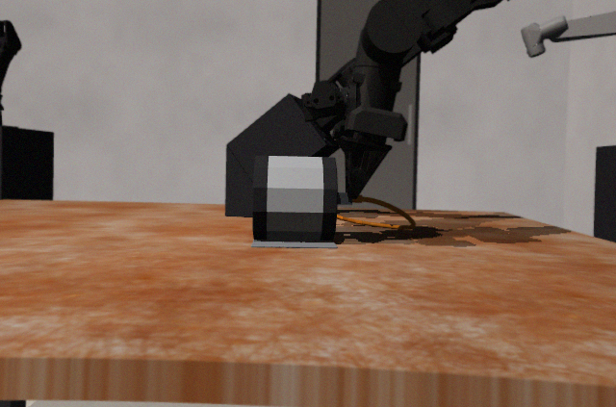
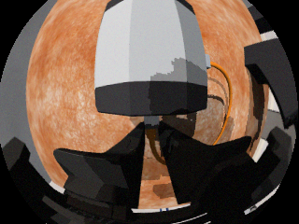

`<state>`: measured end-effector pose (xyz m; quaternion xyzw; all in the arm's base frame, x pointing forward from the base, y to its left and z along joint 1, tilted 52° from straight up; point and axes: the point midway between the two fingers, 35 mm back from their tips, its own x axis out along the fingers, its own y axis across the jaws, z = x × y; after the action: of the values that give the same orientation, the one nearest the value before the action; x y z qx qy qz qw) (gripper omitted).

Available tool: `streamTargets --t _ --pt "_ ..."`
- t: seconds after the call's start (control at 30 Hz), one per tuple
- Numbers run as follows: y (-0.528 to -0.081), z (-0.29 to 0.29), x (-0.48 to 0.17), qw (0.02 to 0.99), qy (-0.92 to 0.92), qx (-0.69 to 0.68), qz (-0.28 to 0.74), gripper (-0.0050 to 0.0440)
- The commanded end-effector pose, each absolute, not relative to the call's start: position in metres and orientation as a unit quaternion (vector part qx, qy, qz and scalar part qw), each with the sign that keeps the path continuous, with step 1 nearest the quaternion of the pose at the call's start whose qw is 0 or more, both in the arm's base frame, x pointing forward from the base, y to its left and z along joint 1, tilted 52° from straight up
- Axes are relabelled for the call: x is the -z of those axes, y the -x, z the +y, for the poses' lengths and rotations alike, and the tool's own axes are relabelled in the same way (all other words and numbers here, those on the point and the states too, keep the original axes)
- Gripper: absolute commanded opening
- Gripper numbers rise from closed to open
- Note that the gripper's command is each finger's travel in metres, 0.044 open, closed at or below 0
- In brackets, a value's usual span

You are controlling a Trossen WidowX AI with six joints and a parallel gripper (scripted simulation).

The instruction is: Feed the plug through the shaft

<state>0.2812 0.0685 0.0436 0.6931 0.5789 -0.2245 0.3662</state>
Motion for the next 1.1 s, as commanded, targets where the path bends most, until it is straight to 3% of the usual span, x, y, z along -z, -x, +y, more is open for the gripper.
streamTargets --t 0.0,1.07 --pt "-0.2814 0.0683 -0.0432 0.368 -0.692 0.222 0.580 0.0000" --pt "-0.2820 0.0658 -0.0403 0.368 -0.692 0.222 0.580 0.0000"
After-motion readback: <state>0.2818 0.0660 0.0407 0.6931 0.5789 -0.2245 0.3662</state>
